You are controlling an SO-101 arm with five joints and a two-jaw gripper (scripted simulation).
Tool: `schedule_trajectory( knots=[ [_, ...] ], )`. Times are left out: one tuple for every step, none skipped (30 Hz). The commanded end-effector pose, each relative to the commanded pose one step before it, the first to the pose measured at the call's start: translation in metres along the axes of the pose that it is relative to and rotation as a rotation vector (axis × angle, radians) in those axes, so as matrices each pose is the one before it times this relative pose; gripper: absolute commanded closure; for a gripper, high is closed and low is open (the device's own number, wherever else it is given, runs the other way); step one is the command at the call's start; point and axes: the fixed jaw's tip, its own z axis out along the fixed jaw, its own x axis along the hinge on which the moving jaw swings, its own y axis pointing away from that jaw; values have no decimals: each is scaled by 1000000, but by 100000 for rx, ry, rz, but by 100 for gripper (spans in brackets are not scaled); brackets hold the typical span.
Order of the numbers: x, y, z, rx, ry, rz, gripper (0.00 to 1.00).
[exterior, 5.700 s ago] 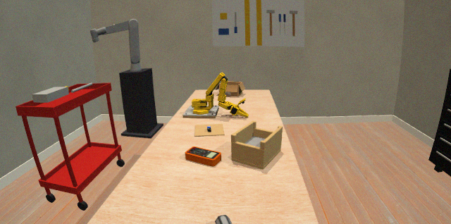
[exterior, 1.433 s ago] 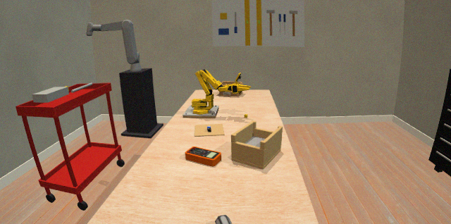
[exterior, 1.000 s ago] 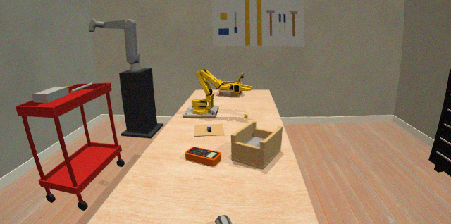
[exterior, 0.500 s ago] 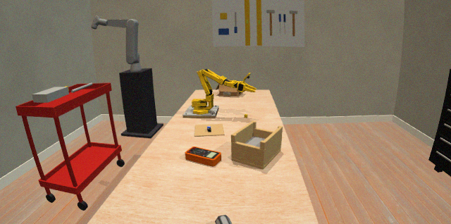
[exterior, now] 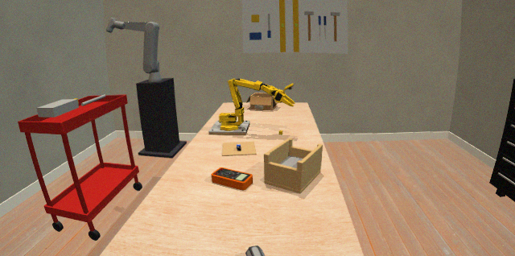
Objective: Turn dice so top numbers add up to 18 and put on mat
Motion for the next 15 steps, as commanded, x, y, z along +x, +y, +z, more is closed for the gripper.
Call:
schedule_trajectory(
  knots=[
    [2792, 2962, -326, -199, 13069, 1118, 75],
    [621, 245, -726, 78, 2400, 112, 75],
    [673, 231, -838, 81, 2368, 109, 75],
    [739, 223, -953, 87, 2337, 107, 75],
    [797, 215, -1044, 91, 2296, 104, 75],
    [858, 201, -1128, 91, 2255, 98, 75],
    [920, 186, -1203, 97, 2211, 96, 75],
    [974, 177, -1262, 97, 2158, 93, 75],
    [1023, 163, -1316, 100, 2104, 91, 75],
    [1073, 154, -1350, 104, 2044, 85, 75],
    [1111, 133, -1369, 100, 1982, 82, 75],
    [0, 0, 0, 0, 0, 0, 75],
    [0, 0, 0, 0, 0, 0, 75],
    [1153, 127, -1386, 104, 1920, 77, 75],
    [1174, 112, -1386, 103, 1847, 76, 75]
  ],
)
